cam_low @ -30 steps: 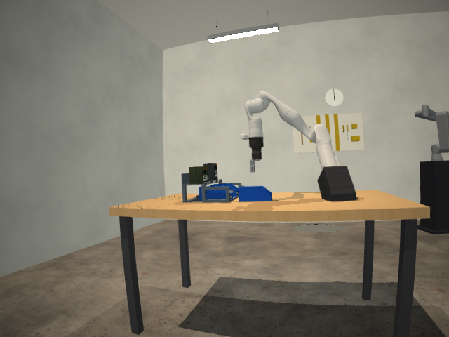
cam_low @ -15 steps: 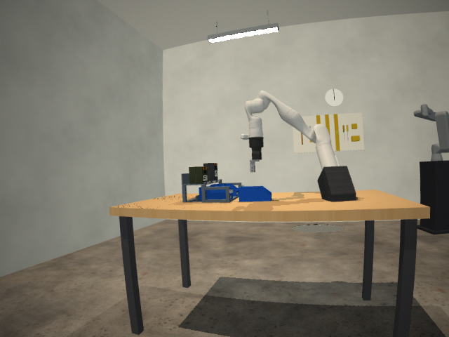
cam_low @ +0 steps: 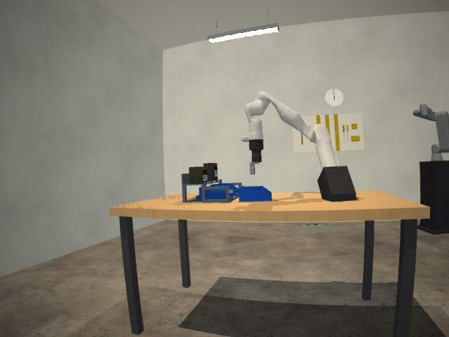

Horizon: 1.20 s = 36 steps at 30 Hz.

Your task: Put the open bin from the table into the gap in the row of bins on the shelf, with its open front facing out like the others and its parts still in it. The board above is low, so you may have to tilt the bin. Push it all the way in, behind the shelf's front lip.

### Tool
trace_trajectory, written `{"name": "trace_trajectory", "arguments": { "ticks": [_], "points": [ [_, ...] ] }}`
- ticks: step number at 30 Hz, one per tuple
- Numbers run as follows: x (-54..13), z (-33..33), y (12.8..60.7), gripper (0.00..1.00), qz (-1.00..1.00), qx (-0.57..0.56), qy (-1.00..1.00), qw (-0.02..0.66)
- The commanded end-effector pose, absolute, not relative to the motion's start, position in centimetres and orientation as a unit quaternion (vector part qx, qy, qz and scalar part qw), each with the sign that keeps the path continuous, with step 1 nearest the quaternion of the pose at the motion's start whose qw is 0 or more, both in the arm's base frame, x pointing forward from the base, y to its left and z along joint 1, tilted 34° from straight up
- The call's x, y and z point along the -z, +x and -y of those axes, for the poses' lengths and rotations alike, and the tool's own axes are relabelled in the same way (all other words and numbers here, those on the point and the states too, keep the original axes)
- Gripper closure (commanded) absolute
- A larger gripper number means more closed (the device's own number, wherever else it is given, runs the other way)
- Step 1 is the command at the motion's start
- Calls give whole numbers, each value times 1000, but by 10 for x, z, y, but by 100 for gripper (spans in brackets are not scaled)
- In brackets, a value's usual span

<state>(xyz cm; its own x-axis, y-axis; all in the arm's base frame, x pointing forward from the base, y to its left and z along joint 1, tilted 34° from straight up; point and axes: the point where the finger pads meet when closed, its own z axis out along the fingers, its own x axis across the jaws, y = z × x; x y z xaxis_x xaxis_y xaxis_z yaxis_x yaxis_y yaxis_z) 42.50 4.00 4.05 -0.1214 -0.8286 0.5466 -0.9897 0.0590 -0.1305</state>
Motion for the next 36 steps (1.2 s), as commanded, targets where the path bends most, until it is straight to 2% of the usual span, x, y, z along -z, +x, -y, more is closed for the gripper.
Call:
{"name": "trace_trajectory", "arguments": {
  "ticks": [1,36],
  "points": [
    [-33,-35,425,45,710,-242,640,166],
    [4,-10,428,45,710,-242,640,167]
  ]
}}
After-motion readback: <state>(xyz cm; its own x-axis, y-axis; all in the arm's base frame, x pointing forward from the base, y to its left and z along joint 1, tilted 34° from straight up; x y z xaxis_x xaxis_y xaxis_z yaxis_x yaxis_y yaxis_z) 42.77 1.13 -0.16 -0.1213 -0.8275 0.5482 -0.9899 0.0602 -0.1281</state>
